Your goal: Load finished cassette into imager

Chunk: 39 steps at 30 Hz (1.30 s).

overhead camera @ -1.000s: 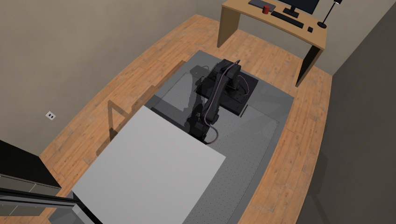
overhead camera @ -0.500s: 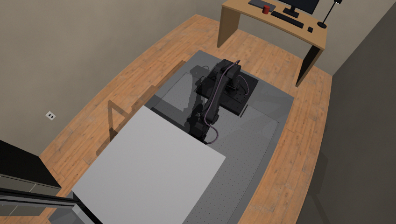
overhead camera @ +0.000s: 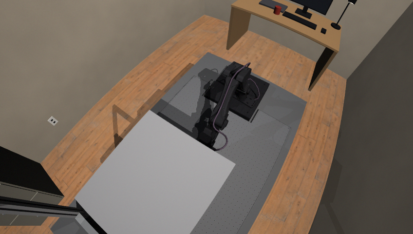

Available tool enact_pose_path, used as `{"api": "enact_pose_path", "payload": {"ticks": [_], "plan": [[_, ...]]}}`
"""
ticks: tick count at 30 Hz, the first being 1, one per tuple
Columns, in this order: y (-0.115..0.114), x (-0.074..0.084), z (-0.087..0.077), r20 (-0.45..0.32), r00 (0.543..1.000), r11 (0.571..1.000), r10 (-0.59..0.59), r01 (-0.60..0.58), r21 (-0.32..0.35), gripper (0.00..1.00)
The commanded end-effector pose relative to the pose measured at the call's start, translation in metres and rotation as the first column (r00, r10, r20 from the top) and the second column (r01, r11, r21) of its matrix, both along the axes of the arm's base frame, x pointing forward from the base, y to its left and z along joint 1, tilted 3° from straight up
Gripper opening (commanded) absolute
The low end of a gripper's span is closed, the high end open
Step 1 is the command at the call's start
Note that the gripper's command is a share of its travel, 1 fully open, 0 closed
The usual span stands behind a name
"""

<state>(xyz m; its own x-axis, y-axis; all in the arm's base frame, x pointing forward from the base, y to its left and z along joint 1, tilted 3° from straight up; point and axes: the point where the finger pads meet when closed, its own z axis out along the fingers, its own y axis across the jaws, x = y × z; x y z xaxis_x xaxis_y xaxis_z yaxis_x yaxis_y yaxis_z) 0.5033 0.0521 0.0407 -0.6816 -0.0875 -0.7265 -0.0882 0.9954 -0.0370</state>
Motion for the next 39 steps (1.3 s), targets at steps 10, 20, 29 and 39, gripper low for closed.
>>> {"api": "enact_pose_path", "payload": {"ticks": [10, 20, 29, 39], "plan": [[0.000, 0.016, 0.026, 0.074, 0.997, 1.000, 0.003, -0.004, 0.010, 0.00], [-0.001, 0.002, 0.015, 0.045, 0.999, 1.000, 0.003, -0.004, 0.007, 0.00], [-0.001, 0.002, 0.015, 0.045, 0.999, 1.000, 0.003, -0.004, 0.007, 0.00], [-0.001, 0.002, 0.015, 0.045, 0.999, 1.000, 0.003, -0.004, 0.007, 0.00]]}}
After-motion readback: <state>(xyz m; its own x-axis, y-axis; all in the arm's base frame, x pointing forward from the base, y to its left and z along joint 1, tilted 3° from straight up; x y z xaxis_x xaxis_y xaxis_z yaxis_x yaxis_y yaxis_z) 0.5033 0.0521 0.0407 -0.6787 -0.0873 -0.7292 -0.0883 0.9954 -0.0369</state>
